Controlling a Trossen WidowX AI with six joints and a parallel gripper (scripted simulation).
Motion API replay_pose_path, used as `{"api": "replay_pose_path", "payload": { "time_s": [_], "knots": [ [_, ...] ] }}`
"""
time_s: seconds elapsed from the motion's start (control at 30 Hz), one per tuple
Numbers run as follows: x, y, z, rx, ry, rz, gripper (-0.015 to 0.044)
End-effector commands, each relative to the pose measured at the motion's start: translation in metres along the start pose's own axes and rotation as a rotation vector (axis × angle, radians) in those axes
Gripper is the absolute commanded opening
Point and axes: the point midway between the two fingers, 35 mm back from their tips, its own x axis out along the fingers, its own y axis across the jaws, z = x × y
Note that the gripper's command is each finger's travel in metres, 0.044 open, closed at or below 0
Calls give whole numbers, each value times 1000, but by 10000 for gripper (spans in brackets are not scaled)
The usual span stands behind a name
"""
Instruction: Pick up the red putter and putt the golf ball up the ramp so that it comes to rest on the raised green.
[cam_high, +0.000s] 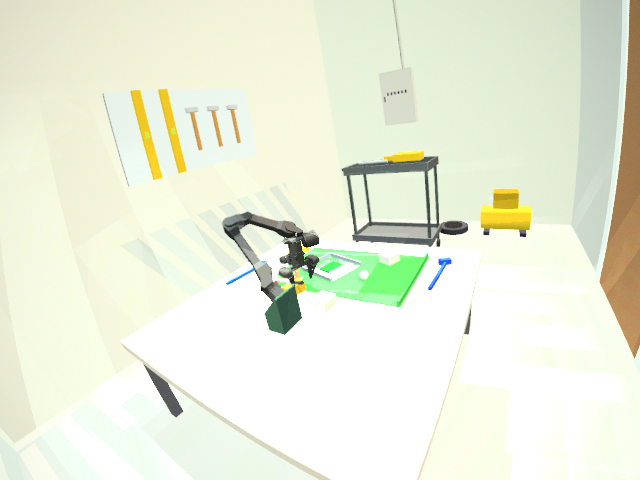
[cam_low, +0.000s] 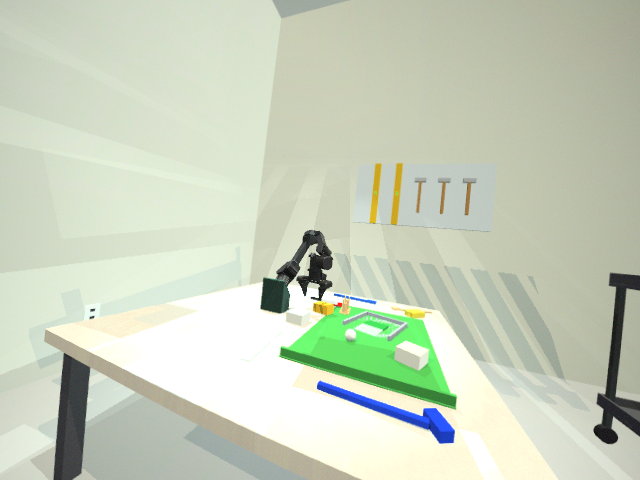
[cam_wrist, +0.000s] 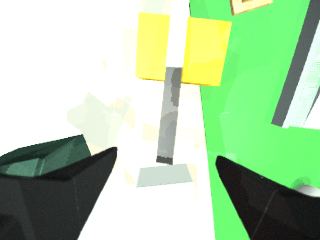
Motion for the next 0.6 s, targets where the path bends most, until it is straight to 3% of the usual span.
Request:
{"api": "replay_pose_path", "payload": {
  "time_s": [0.0,0.57],
  "knots": [
    [8,2,0,12,-8,9,440],
    [31,2,0,11,-8,9,440]
  ]
}}
